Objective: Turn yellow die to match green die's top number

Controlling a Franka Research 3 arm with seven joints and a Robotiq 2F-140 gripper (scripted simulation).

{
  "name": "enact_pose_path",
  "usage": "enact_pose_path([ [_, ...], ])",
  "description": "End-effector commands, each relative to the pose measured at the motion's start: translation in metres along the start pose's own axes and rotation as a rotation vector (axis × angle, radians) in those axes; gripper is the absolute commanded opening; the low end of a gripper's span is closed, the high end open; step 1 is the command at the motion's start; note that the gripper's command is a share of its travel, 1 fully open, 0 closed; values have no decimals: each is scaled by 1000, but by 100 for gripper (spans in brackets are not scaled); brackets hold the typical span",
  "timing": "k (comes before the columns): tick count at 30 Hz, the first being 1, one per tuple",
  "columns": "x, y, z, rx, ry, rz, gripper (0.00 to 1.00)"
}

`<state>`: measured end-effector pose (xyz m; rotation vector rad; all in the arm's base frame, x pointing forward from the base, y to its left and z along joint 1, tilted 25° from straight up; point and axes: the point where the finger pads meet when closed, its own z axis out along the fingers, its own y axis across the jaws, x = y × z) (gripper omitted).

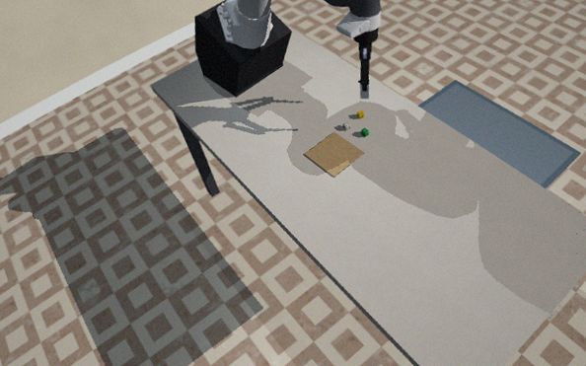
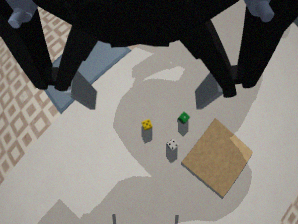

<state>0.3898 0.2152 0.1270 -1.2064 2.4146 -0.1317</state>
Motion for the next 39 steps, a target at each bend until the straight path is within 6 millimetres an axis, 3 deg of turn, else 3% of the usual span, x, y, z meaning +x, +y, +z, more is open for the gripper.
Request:
enact_pose_path([
  [1,2,1,0,-3,6,-8,100],
  [8,2,1,0,-3,6,-13,100],
  [12,8,0,6,-2,6,-203,100],
  [19,12,1,10,-4,5,-348,100],
  [39,14,1,11,-4,5,-383,100],
])
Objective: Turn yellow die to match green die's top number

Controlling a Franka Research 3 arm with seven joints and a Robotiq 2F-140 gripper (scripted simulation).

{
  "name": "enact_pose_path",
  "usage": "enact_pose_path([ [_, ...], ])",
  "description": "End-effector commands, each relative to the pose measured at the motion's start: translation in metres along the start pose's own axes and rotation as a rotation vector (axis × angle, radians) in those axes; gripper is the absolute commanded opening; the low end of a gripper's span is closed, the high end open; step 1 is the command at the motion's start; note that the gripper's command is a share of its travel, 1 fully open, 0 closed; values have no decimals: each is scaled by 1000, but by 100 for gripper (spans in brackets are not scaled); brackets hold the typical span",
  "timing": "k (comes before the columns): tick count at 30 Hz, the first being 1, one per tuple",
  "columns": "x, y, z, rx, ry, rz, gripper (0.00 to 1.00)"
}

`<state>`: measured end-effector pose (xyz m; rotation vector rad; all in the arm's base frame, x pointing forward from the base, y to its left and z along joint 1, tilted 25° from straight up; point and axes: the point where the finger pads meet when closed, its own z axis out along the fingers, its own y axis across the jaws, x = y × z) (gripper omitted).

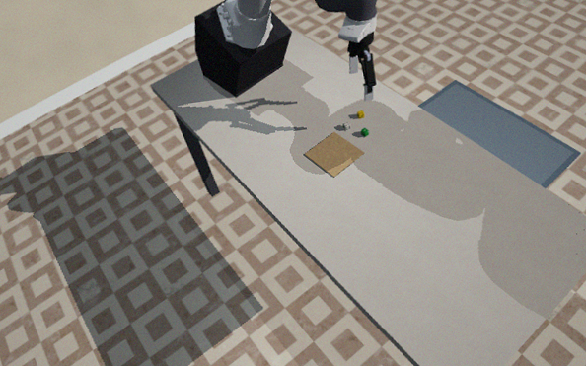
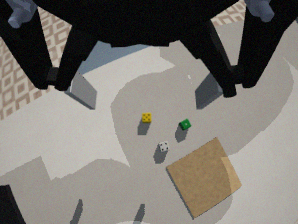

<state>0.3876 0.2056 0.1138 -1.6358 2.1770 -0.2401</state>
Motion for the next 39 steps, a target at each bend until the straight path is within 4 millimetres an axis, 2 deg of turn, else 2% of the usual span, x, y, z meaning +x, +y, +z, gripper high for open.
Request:
enact_pose_path([
  [1,0,1,1,-1,-1,-20,100],
  [16,0,0,0,0,0,-17,100],
  [21,-3,-1,2,1,0,-225,100],
  [31,-6,-2,4,2,0,-448,100],
  [33,-6,-2,4,2,0,-448,100],
  [39,-8,-3,6,3,0,-619,100],
])
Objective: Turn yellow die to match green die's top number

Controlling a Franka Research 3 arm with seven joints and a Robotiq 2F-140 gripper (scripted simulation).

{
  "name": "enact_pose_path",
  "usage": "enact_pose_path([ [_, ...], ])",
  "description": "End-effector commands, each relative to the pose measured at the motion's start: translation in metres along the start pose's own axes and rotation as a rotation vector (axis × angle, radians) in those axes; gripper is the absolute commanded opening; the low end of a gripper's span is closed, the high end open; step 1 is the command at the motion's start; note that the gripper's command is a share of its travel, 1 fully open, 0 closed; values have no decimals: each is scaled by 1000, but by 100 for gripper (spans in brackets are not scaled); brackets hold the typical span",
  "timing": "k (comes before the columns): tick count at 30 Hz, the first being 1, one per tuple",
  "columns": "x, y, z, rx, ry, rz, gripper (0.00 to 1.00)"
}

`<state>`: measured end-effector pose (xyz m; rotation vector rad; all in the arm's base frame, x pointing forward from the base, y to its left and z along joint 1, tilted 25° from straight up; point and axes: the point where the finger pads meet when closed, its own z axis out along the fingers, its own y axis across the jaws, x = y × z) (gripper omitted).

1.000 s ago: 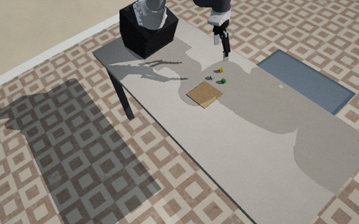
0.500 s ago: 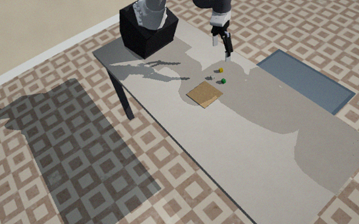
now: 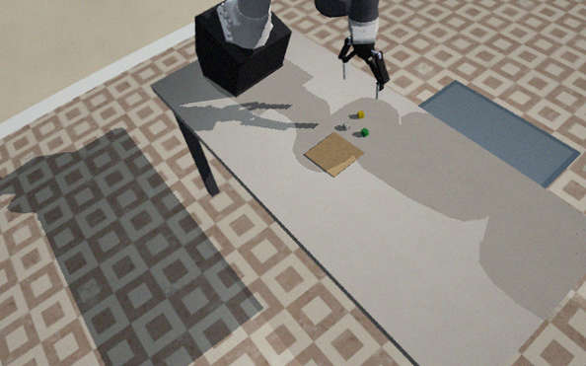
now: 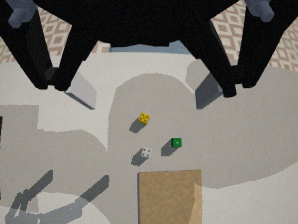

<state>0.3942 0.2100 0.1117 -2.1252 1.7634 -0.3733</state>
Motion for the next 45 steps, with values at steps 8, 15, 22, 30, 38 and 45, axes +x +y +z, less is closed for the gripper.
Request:
enact_pose_path([
  [8,-4,-2,2,3,-1,-331,100],
  [15,-5,-2,4,4,-1,-473,100],
  [22,-5,-3,5,4,-1,-629,100],
  [30,-6,-3,7,5,0,-790,100],
  [38,-6,-4,9,6,0,-957,100],
  [45,-6,-4,10,6,0,-1063,100],
])
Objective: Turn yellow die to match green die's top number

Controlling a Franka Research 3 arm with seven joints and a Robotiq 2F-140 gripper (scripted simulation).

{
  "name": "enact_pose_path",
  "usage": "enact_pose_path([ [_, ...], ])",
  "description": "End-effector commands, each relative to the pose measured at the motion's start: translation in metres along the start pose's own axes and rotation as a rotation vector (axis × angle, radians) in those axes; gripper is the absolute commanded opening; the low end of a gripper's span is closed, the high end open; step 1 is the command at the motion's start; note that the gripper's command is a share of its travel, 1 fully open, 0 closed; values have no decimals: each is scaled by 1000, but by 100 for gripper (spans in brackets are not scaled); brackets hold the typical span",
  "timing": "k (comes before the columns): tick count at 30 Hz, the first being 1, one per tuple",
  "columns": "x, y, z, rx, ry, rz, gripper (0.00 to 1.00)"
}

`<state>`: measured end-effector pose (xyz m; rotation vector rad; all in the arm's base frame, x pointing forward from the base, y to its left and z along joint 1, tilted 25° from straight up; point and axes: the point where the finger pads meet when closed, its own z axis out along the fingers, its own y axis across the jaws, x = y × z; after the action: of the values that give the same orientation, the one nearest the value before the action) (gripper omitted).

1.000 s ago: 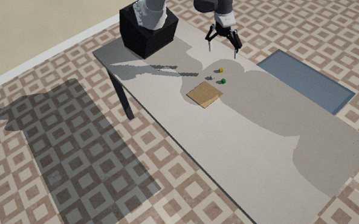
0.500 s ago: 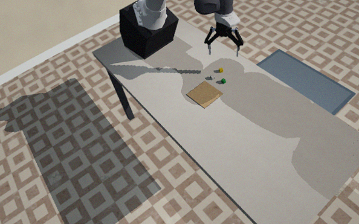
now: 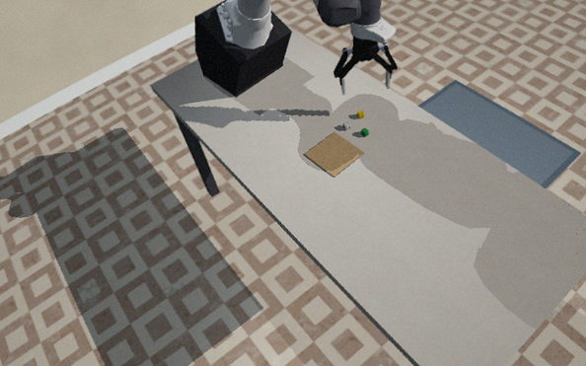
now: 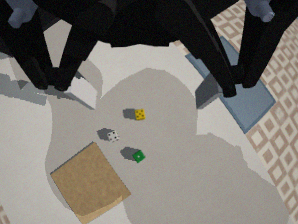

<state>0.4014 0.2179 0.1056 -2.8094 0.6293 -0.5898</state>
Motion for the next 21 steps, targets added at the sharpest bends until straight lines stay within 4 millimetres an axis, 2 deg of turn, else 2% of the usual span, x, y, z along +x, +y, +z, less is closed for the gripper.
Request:
enact_pose_path([
  [1,-1,1,1,-4,0,-173,100],
  [21,-1,2,6,-3,-1,-563,100],
])
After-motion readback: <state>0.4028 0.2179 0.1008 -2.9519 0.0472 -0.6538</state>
